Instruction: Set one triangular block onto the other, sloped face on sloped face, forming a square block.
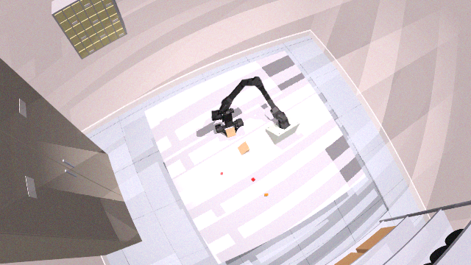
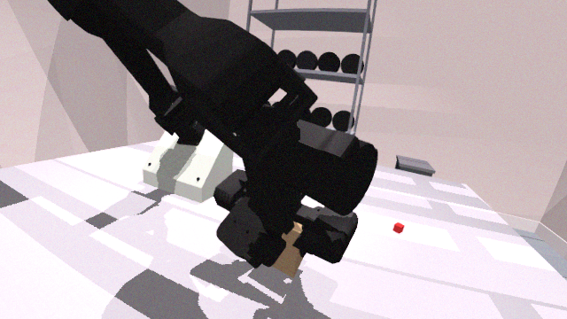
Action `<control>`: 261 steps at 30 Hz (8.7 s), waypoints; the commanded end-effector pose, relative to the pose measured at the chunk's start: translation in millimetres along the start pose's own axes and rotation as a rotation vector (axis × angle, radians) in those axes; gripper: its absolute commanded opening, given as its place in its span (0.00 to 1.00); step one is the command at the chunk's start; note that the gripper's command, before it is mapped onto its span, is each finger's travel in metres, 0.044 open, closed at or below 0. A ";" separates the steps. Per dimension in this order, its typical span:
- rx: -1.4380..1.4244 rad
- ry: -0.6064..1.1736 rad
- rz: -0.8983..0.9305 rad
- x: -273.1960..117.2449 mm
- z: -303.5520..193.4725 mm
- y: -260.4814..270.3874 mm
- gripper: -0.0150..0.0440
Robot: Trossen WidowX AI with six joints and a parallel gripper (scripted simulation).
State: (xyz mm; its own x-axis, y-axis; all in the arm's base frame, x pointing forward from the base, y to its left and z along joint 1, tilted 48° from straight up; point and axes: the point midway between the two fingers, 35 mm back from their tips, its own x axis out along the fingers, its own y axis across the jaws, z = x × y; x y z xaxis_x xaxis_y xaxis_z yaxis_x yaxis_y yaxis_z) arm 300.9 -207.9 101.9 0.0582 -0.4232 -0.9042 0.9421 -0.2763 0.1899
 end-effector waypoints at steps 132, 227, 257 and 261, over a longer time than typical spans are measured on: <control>-3.098 -0.028 0.549 -57.6 101.4 4.0 1.00; -2.345 0.036 -0.142 -79.4 22.1 -5.1 0.25; -1.733 -0.319 -0.357 -89.6 9.0 -0.4 0.25; -1.734 -0.311 -0.349 -86.2 -8.7 5.2 0.25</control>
State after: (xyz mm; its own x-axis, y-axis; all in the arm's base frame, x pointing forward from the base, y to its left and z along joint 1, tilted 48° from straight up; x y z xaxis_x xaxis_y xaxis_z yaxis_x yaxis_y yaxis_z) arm 294.7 -175.2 183.9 -0.0676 -0.7373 -0.6721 0.1521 0.6582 -0.7373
